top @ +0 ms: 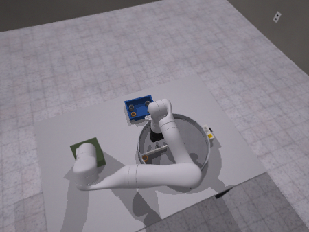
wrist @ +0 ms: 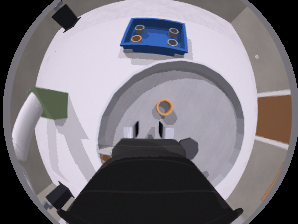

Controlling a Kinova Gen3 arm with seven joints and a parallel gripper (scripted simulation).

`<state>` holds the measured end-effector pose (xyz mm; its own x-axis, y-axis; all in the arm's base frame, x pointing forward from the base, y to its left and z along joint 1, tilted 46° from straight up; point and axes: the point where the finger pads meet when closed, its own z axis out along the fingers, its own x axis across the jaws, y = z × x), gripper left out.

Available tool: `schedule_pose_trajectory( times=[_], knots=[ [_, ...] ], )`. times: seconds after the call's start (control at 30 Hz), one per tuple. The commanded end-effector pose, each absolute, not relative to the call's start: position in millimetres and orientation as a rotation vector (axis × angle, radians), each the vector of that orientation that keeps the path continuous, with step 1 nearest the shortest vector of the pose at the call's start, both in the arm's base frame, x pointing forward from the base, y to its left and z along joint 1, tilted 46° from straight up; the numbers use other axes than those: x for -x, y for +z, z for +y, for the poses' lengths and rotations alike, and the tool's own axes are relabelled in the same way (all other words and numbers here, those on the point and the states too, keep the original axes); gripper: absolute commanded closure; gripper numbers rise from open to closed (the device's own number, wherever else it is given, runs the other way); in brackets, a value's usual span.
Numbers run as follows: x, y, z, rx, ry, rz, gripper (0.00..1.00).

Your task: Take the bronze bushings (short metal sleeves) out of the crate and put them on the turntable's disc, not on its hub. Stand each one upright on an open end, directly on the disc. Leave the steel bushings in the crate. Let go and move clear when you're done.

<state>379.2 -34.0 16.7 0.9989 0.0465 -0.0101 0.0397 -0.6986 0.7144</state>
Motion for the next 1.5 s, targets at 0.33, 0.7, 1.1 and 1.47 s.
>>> schedule_pose_trajectory(
  times=[0.33, 0.7, 1.1, 1.47],
  knots=[
    [-381.3, 32.9, -17.9, -2.342, 0.024, 0.071, 0.23],
    [-381.3, 32.9, -17.9, -2.342, 0.024, 0.071, 0.23],
    [-381.3, 32.9, -17.9, -2.342, 0.024, 0.071, 0.23],
    [-382.0, 35.3, -14.9, -2.344, 0.025, 0.068, 0.23]
  ],
)
